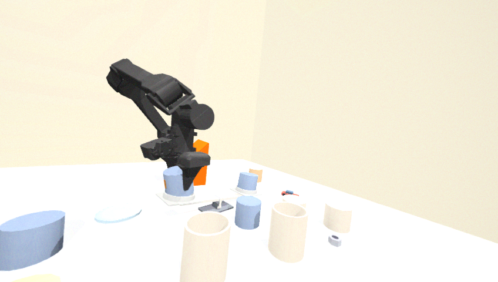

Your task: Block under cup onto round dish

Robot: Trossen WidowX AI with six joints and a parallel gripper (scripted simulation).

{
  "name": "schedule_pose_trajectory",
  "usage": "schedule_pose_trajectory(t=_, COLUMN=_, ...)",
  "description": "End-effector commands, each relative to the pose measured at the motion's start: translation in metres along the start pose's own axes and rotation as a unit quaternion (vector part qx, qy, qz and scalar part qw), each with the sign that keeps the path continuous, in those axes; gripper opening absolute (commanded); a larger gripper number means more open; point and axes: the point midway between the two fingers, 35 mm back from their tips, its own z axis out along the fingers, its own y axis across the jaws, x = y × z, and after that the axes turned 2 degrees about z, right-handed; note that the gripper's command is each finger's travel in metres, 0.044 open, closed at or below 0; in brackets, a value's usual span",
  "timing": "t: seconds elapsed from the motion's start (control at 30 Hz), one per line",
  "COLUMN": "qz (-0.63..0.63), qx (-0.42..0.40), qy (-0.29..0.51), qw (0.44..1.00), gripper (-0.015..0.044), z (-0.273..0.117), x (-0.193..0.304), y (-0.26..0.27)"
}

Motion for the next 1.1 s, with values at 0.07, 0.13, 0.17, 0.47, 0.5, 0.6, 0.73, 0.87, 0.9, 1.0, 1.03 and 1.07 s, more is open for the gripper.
schedule_pose_trajectory(t=0.07, qz=0.008, qx=-0.007, qy=-0.004, qw=1.000, gripper=0.0000, z=-0.011, x=-0.003, y=0.004)
schedule_pose_trajectory(t=0.13, qz=0.008, qx=-0.007, qy=-0.004, qw=1.000, gripper=0.0000, z=-0.013, x=-0.003, y=0.004)
schedule_pose_trajectory(t=0.17, qz=0.008, qx=-0.007, qy=-0.004, qw=1.000, gripper=0.0000, z=-0.014, x=-0.003, y=0.004)
schedule_pose_trajectory(t=0.47, qz=0.008, qx=-0.007, qy=-0.004, qw=1.000, gripper=0.0000, z=-0.026, x=-0.003, y=0.003)
schedule_pose_trajectory(t=0.5, qz=0.008, qx=-0.007, qy=-0.004, qw=1.000, gripper=0.0000, z=-0.027, x=-0.003, y=0.003)
schedule_pose_trajectory(t=0.6, qz=0.008, qx=-0.007, qy=-0.004, qw=1.000, gripper=0.0000, z=-0.031, x=-0.003, y=0.003)
schedule_pose_trajectory(t=0.73, qz=0.008, qx=-0.007, qy=-0.004, qw=1.000, gripper=0.0000, z=-0.036, x=-0.003, y=0.003)
schedule_pose_trajectory(t=0.87, qz=0.008, qx=-0.007, qy=-0.004, qw=1.000, gripper=0.0000, z=-0.041, x=-0.003, y=0.002)
schedule_pose_trajectory(t=0.9, qz=0.008, qx=-0.007, qy=-0.004, qw=1.000, gripper=0.0000, z=-0.043, x=-0.003, y=0.002)
schedule_pose_trajectory(t=1.0, qz=0.008, qx=-0.007, qy=-0.004, qw=1.000, gripper=0.0000, z=-0.047, x=-0.003, y=0.001)
schedule_pose_trajectory(t=1.03, qz=0.008, qx=-0.007, qy=-0.004, qw=1.000, gripper=0.0000, z=-0.048, x=-0.003, y=0.001)
schedule_pose_trajectory(t=1.07, qz=0.008, qx=-0.007, qy=-0.004, qw=1.000, gripper=0.0000, z=-0.049, x=-0.003, y=0.001)
